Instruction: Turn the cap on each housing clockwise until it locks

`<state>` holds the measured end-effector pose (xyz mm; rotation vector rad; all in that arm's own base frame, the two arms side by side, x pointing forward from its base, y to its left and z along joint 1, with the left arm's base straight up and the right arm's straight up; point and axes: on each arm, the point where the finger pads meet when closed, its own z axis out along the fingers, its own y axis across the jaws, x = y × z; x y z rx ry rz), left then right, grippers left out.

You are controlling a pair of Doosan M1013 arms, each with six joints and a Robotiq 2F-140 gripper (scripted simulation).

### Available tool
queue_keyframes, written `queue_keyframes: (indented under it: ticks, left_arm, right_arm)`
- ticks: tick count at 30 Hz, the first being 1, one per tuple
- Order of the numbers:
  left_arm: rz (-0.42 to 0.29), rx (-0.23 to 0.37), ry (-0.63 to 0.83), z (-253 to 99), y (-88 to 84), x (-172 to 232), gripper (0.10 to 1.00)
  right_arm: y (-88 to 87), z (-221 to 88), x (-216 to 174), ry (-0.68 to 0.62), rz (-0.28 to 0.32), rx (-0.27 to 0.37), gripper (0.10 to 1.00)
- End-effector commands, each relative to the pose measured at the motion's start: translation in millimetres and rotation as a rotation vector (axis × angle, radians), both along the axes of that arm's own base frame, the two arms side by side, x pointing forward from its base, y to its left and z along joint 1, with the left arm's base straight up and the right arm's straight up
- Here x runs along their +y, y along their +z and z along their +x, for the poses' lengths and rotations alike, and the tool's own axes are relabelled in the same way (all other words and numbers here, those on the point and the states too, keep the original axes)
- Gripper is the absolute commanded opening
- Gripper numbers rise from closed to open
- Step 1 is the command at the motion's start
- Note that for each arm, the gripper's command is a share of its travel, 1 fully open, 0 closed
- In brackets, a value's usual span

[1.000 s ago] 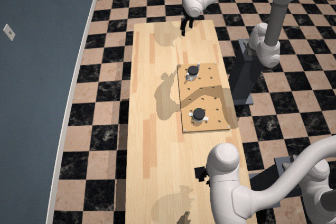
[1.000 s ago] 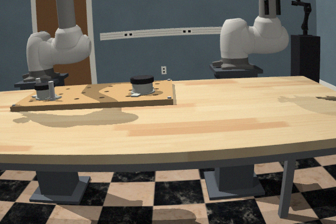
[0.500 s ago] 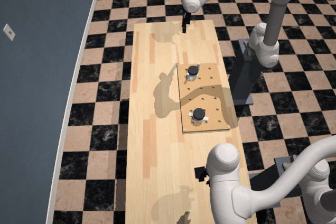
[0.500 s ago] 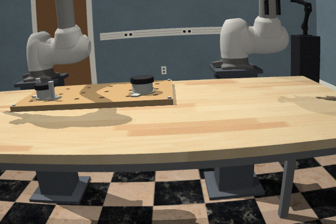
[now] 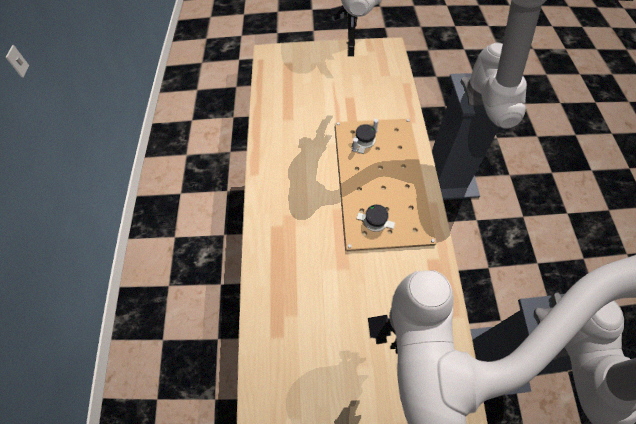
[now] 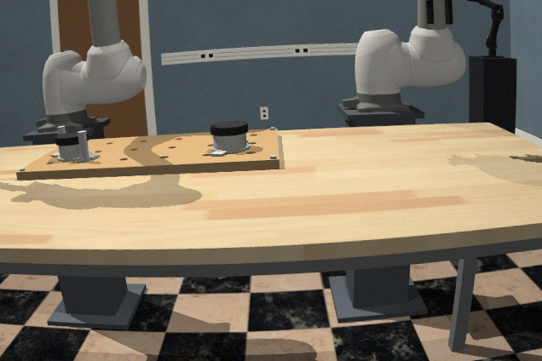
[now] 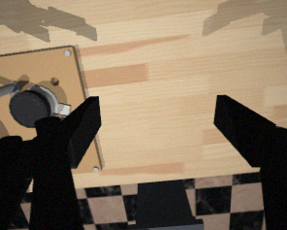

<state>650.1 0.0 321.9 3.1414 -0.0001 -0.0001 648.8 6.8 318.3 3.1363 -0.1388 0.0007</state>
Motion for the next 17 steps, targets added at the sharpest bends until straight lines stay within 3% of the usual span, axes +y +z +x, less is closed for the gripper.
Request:
queue_keyframes:
  ticks: [1, 17]
  left_arm:
    - [0.000, -0.001, 0.000, 0.2, 0.7, 0.0, 0.328]
    - [0.000, -0.001, 0.000, 0.2, 0.7, 0.0, 0.328]
  right_arm:
    - [4.7, 1.6, -7.5, 0.081, 0.005, 0.000, 0.730]
    - [4.4, 1.5, -6.9, 0.090, 0.006, 0.000, 0.730]
